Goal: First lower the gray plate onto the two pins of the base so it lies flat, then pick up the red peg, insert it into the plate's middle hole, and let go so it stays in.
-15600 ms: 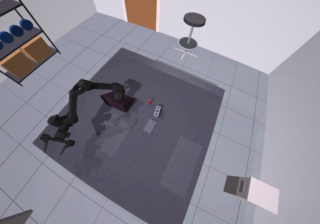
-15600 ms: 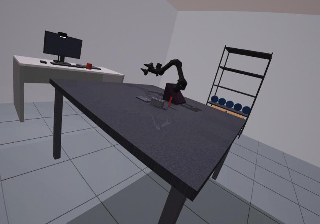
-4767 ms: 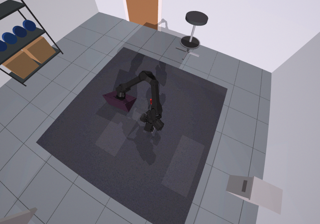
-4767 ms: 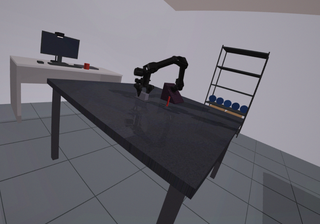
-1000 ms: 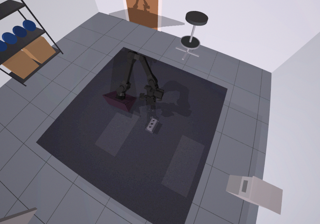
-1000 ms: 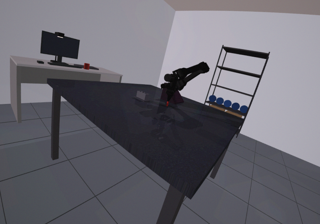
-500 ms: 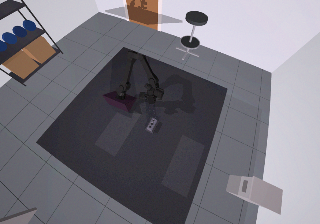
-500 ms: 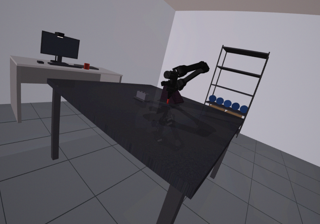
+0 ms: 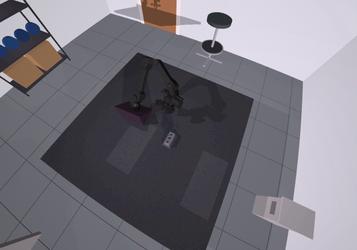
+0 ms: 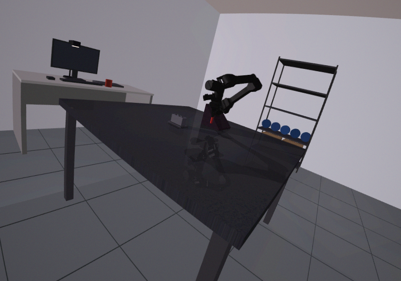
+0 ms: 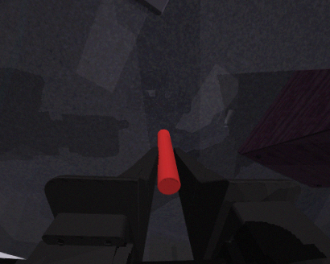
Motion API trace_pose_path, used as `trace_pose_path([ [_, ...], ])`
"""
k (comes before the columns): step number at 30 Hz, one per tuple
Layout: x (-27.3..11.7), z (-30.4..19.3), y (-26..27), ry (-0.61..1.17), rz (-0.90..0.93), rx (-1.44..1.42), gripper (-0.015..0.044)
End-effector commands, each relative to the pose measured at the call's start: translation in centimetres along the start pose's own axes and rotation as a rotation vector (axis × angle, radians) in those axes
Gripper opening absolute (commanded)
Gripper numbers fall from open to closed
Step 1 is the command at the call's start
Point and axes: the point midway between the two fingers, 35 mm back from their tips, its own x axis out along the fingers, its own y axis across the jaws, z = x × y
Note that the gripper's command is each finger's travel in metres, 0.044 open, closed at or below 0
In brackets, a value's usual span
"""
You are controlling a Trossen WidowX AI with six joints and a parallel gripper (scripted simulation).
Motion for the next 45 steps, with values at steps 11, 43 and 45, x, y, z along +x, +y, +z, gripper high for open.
trace_pose_path([
  [11, -0.6, 1.9, 0.8, -0.007, 0.001, 0.000, 0.0000],
  [43, -1.4, 11.2, 2.7, -0.022, 0.000, -0.013, 0.0000],
  [45, -1.4, 11.8, 2.7, -0.022, 0.000, -0.013, 0.0000],
])
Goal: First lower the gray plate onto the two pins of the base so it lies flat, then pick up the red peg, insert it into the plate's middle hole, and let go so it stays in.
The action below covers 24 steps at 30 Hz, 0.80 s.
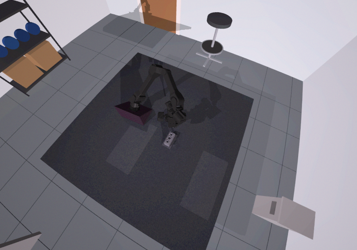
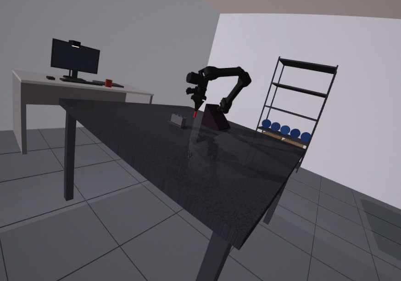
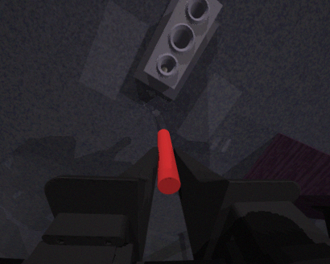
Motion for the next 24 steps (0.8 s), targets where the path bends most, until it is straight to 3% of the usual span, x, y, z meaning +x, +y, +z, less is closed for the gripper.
trace_pose_path([
  [1, -0.1, 1.5, 0.1, -0.007, 0.000, -0.009, 0.0000],
  [24, 0.3, 8.7, -0.8, 0.003, 0.003, -0.008, 0.0000],
])
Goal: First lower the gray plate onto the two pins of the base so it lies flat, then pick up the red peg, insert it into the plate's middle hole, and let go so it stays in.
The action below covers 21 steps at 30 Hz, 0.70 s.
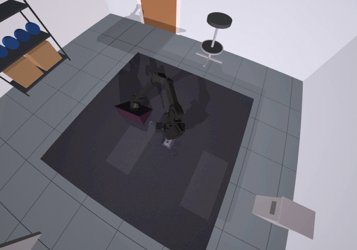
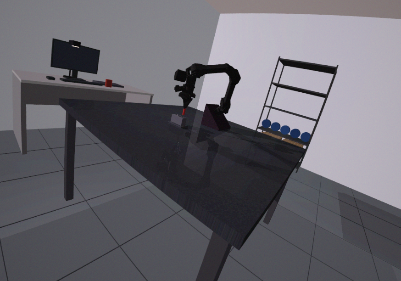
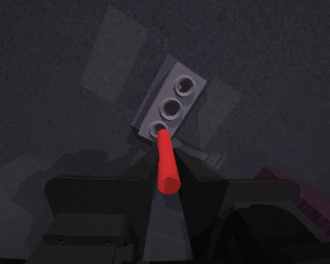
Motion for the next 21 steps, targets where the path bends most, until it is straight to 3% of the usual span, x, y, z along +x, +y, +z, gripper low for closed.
trace_pose_path([
  [1, 0.0, 1.4, -0.3, -0.002, -0.001, -0.005, 0.0000],
  [21, 0.2, 2.5, -0.6, 0.000, 0.000, -0.006, 0.0000],
])
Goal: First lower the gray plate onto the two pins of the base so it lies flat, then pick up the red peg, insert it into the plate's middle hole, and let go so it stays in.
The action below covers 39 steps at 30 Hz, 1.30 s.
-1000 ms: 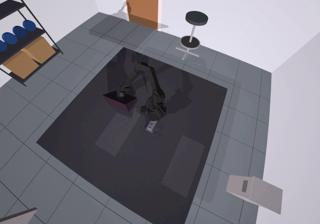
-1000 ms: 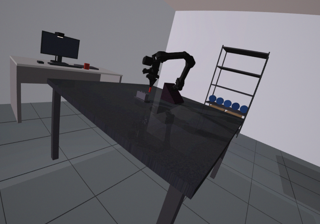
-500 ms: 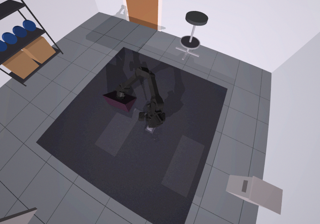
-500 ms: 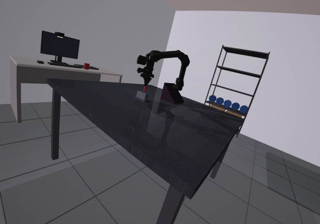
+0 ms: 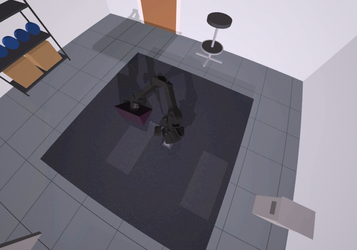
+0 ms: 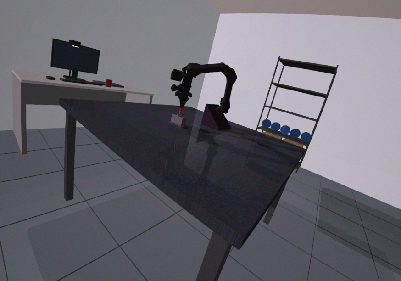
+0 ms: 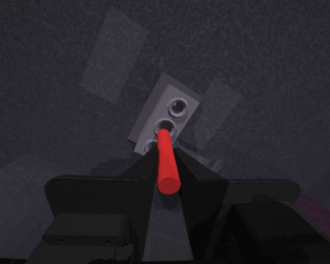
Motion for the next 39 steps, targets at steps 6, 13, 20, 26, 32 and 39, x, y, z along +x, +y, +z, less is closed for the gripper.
trace_pose_path([
  [6, 0.0, 0.0, -0.1, -0.001, -0.004, -0.005, 0.0000],
  [13, 0.0, 0.0, 0.0, 0.000, 0.000, 0.000, 0.0000],
  [20, 0.5, 0.0, 0.0, 0.000, -0.001, -0.001, 0.0000],
  [26, 1.5, 0.0, -0.2, -0.001, -0.003, -0.004, 0.0000],
  [32, 1.7, 0.1, -0.2, -0.001, -0.005, -0.006, 0.0000],
  [39, 1.5, 0.1, -0.2, -0.003, -0.008, -0.011, 0.0000],
])
